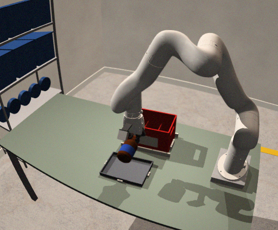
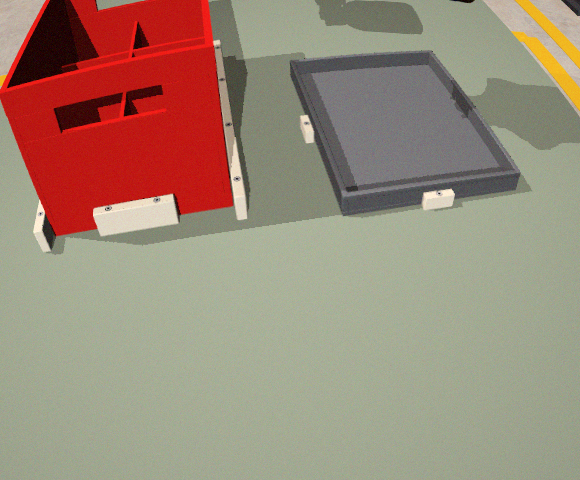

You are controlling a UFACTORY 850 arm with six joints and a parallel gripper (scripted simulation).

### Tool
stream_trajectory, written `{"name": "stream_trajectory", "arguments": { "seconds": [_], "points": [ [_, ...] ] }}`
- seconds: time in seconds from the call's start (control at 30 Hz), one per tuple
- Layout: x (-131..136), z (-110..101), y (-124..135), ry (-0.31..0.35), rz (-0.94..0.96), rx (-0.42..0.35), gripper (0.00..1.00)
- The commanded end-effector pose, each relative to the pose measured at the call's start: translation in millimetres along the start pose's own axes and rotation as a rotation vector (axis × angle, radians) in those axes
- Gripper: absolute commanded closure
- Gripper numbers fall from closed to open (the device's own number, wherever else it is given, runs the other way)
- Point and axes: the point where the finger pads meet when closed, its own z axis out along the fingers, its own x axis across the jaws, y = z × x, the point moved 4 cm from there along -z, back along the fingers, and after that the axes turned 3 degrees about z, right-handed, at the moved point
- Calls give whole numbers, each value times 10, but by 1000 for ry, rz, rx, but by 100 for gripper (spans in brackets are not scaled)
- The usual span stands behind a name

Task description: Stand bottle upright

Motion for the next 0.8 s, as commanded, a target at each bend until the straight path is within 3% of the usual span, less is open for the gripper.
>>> {"name": "stream_trajectory", "arguments": {
  "seconds": [0.0, 0.4, 0.77],
  "points": [
    [8, -9, -1, 2, -2, 1, 100],
    [8, -9, -1, 2, -17, 1, 100],
    [8, -9, -1, 2, -165, 1, 100]
  ]
}}
